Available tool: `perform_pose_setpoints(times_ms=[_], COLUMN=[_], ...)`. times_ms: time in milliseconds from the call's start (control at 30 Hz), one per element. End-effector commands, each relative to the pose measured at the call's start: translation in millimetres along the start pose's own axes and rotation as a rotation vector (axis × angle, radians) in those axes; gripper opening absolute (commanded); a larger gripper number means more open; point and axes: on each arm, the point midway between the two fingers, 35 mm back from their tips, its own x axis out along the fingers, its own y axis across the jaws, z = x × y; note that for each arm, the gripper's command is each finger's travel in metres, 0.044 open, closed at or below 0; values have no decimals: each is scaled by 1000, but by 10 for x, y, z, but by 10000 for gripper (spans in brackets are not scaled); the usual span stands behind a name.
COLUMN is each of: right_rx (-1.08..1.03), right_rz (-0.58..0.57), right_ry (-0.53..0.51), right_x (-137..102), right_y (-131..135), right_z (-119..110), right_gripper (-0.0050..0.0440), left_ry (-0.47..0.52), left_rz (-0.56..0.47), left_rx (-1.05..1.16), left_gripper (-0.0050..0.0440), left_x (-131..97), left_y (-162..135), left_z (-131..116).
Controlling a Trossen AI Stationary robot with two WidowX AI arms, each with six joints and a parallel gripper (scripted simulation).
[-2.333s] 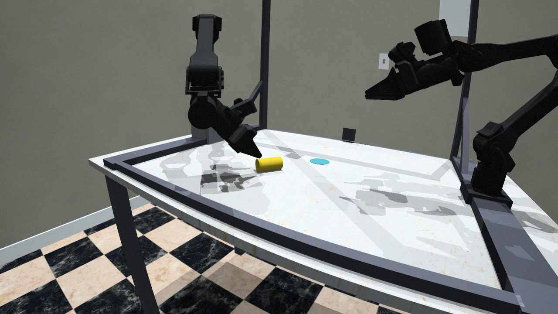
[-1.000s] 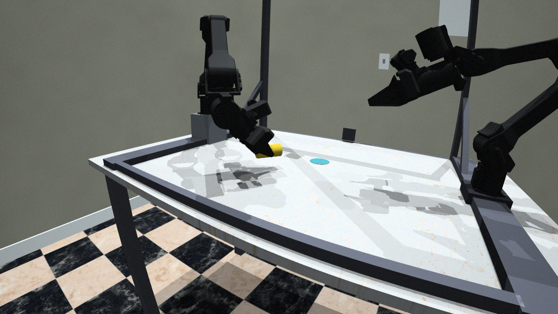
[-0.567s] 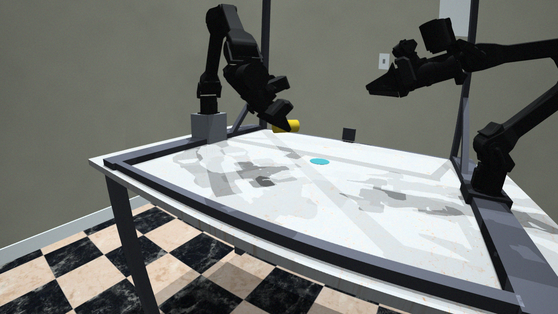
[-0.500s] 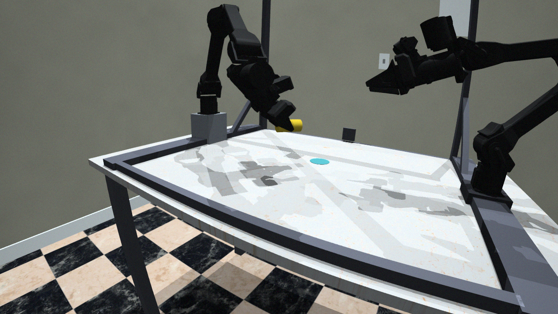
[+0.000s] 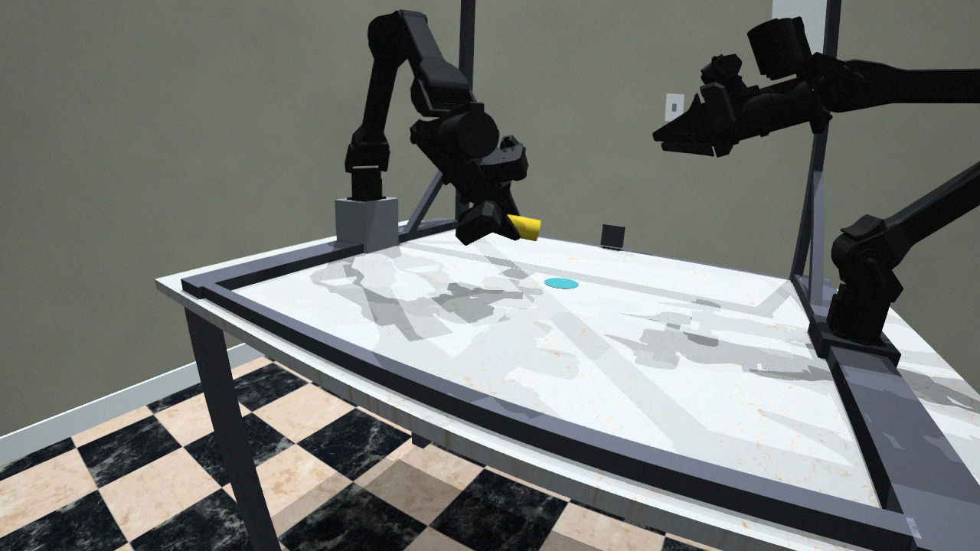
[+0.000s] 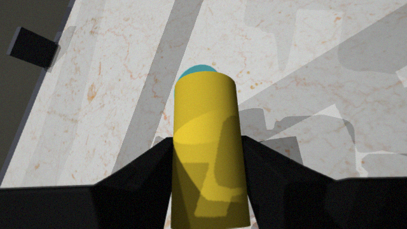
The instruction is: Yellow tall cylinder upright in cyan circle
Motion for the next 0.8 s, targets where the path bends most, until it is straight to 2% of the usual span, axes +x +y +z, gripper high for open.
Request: perform_pose_setpoints(times_ms=[0, 100, 600, 667, 767], right_rx=[136, 183, 911, 911, 1064], right_rz=[-33, -33, -32, -32, -29], right_ry=[-34, -35, -70, -70, -81], right_x=[-14, 3, 247, 247, 295], right_y=[93, 99, 203, 203, 231], right_z=[137, 143, 234, 234, 252], right_gripper=[122, 122, 122, 122, 122], left_ry=[-46, -44, -9, -9, -4], left_rz=[-7, -11, -54, -54, -62], left_rx=[4, 4, 11, 11, 12], left_gripper=[400, 400, 400, 400, 400], left_x=[-144, -159, -363, -363, -398], left_y=[-26, -36, -174, -174, -197], left_z=[196, 195, 151, 151, 140])
